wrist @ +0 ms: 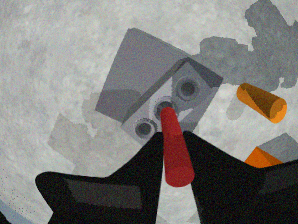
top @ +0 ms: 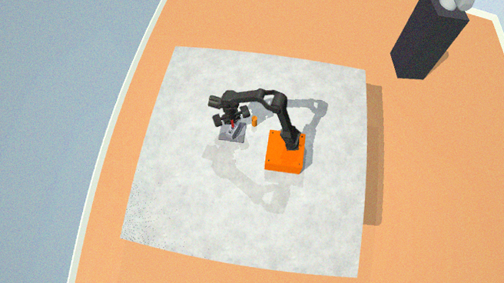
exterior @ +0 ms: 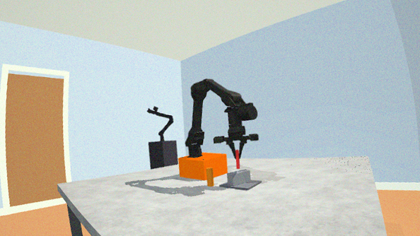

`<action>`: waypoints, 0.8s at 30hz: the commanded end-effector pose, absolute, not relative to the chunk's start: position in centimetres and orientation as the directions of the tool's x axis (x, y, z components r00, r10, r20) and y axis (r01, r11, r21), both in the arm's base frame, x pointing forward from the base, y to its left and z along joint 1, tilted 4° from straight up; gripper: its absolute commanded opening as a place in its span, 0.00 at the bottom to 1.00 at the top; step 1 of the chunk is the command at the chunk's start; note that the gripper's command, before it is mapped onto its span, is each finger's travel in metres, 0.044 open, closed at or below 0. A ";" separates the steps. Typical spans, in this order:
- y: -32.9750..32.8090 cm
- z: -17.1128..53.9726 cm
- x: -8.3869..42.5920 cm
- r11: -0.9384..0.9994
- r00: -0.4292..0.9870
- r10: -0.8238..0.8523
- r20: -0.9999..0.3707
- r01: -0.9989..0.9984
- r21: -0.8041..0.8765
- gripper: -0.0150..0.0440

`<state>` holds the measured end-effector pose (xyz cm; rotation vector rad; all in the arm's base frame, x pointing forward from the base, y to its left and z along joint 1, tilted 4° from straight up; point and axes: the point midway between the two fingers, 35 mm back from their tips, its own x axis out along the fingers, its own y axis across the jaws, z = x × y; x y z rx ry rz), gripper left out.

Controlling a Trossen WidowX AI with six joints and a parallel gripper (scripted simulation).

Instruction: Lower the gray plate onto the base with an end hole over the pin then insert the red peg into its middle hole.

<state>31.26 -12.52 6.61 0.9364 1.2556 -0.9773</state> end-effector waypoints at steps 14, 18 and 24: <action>-12.6 5.1 31.5 0.321 0.059 -0.068 -0.996 0.946 0.034 0.25; -12.6 5.2 31.6 0.318 0.060 -0.071 -0.996 0.948 0.035 0.25; -12.7 5.3 31.6 0.316 0.060 -0.072 -0.996 0.948 0.035 0.25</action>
